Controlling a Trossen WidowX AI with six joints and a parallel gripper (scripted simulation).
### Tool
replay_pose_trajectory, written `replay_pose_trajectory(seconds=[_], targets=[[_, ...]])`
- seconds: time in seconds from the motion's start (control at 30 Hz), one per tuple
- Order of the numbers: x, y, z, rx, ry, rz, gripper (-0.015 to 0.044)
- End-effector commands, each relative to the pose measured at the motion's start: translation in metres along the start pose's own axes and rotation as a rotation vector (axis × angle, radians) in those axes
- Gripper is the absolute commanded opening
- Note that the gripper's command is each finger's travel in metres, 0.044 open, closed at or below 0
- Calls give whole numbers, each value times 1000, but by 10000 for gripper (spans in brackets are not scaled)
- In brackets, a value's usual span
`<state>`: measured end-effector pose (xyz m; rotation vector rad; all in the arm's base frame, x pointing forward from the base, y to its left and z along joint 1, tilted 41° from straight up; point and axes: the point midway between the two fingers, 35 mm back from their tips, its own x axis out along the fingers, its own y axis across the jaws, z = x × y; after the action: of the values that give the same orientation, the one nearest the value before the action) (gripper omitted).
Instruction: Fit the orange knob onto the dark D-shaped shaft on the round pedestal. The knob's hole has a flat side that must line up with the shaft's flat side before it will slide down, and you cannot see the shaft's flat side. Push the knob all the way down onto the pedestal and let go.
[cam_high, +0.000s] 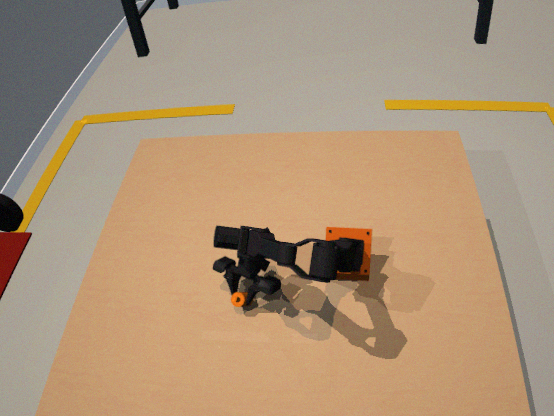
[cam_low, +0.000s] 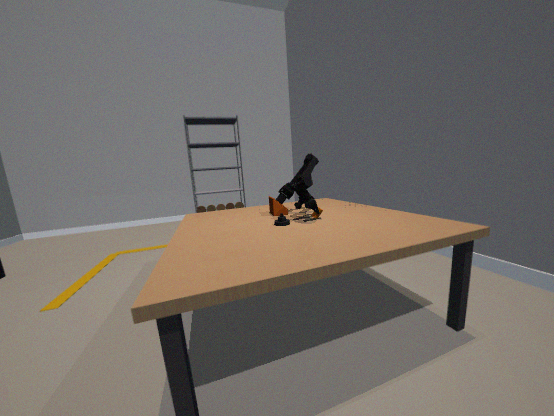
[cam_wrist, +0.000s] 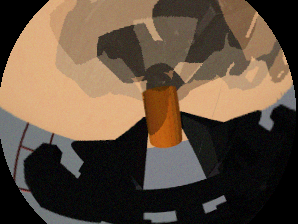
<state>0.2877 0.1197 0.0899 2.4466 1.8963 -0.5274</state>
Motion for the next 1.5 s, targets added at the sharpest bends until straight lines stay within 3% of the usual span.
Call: replay_pose_trajectory(seconds=[0.0, 0.5, 1.07, 1.17, 1.47], targets=[[-2, -1, 5, 13, 61, -4, 179], [-5, -2, 15, 16, 218, -3, 179], [-9, -2, 21, 15, 197, -4, 179], [-8, -2, 19, 17, 199, -4, 258], [-8, -2, 19, 17, 199, -4, 260]])
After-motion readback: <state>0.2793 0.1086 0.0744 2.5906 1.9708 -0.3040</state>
